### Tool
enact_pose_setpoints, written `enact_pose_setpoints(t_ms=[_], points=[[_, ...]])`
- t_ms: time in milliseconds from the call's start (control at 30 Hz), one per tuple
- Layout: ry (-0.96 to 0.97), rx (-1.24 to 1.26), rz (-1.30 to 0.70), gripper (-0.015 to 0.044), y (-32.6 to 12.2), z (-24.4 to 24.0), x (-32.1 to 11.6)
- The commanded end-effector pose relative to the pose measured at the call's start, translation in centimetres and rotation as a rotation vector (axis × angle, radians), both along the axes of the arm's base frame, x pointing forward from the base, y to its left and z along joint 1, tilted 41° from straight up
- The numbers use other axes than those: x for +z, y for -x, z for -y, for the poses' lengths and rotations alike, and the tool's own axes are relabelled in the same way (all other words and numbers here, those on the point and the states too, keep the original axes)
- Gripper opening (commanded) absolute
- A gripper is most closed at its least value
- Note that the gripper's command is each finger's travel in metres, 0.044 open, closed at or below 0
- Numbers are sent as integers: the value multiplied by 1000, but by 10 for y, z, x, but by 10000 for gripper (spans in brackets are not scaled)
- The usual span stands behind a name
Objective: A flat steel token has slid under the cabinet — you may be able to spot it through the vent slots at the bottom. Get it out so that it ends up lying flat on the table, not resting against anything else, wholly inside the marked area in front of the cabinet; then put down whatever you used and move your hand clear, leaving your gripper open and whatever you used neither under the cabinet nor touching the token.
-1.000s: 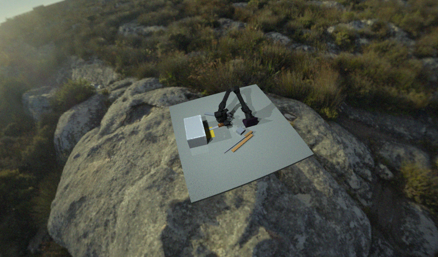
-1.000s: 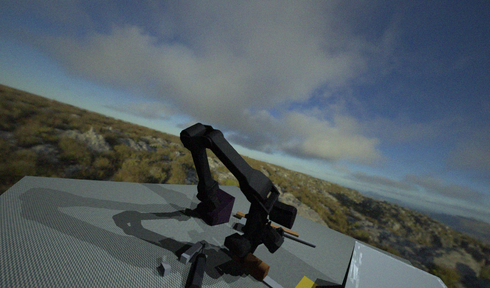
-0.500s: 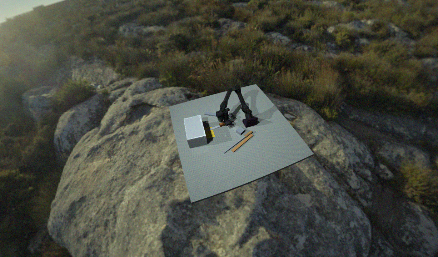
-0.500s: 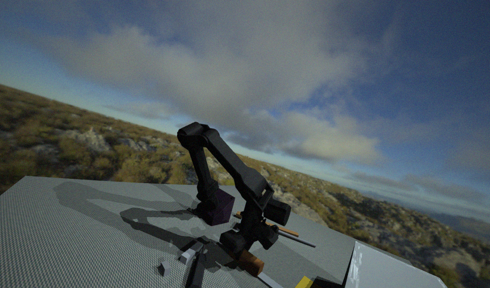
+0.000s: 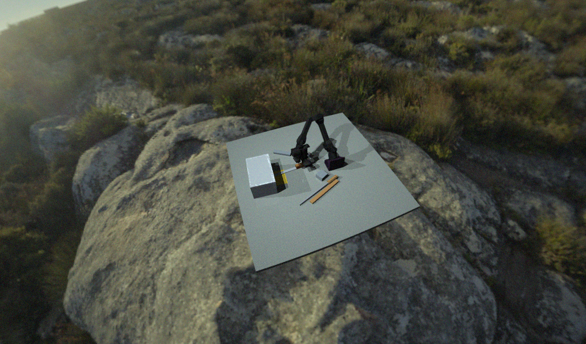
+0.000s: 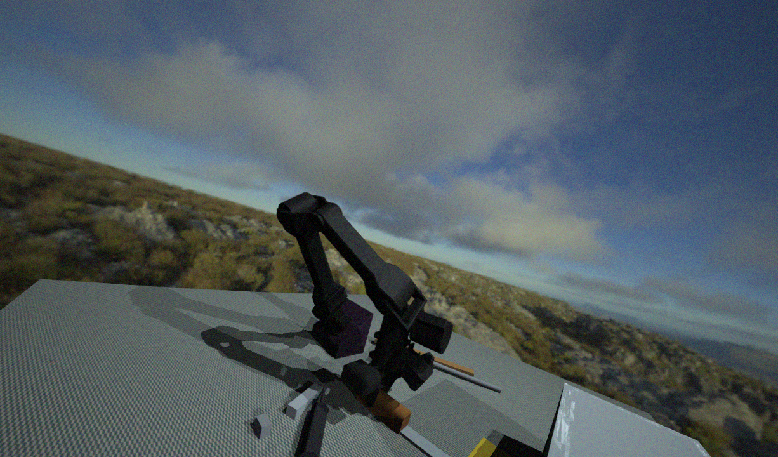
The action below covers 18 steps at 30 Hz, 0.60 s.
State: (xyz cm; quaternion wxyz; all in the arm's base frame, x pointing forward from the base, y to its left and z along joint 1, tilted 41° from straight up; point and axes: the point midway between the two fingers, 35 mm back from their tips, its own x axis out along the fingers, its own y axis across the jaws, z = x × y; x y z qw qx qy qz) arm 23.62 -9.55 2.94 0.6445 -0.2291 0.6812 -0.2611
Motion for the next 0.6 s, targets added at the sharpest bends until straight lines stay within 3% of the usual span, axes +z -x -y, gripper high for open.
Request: enact_pose_setpoints(t_ms=[0,567], points=[[-1,-4,-4,0,9,0,0],[-3,27,-25,0,10,3,4]])
